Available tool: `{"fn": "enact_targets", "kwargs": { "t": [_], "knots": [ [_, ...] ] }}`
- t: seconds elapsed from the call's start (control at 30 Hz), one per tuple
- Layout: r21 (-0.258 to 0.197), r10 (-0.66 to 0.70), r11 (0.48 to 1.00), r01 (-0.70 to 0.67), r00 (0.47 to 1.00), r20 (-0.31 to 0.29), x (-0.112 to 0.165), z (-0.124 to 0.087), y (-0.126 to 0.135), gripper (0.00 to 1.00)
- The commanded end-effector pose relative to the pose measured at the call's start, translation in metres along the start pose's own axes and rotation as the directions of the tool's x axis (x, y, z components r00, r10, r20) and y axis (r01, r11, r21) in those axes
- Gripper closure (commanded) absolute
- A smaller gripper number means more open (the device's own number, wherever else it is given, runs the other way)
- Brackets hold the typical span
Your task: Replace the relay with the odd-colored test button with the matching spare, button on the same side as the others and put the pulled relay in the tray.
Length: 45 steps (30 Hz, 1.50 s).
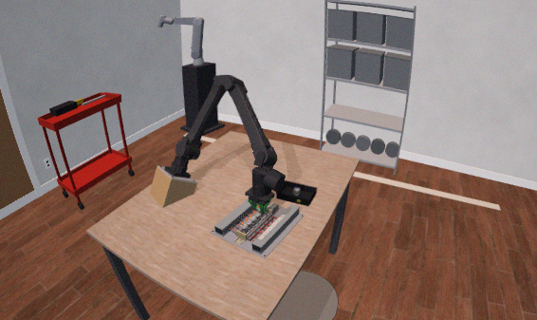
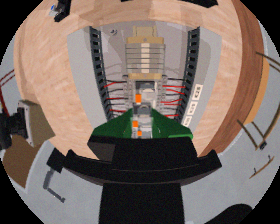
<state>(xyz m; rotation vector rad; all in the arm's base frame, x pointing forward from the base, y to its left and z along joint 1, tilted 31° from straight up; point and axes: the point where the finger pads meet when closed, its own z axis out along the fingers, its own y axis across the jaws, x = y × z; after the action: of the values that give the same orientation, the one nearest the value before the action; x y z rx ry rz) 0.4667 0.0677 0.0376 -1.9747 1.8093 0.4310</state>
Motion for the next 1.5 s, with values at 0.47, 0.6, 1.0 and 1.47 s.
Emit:
{"fn": "enact_targets", "kwargs": {
  "t": [0.47,0.6,1.0,1.47],
  "knots": [
    [0.063,-0.050,0.997,0.050,0.999,-0.009,-0.013,-0.017,-0.025,1.00],
    [0.064,-0.050,0.997,0.051,0.999,-0.009,-0.014,-0.017,-0.026,1.00],
    [0.052,-0.041,0.998,0.041,0.999,-0.007,-0.011,-0.011,-0.024,1.00],
    [0.035,-0.025,0.999,0.026,1.000,-0.004,-0.008,-0.003,-0.023,1.00]
  ]
}}
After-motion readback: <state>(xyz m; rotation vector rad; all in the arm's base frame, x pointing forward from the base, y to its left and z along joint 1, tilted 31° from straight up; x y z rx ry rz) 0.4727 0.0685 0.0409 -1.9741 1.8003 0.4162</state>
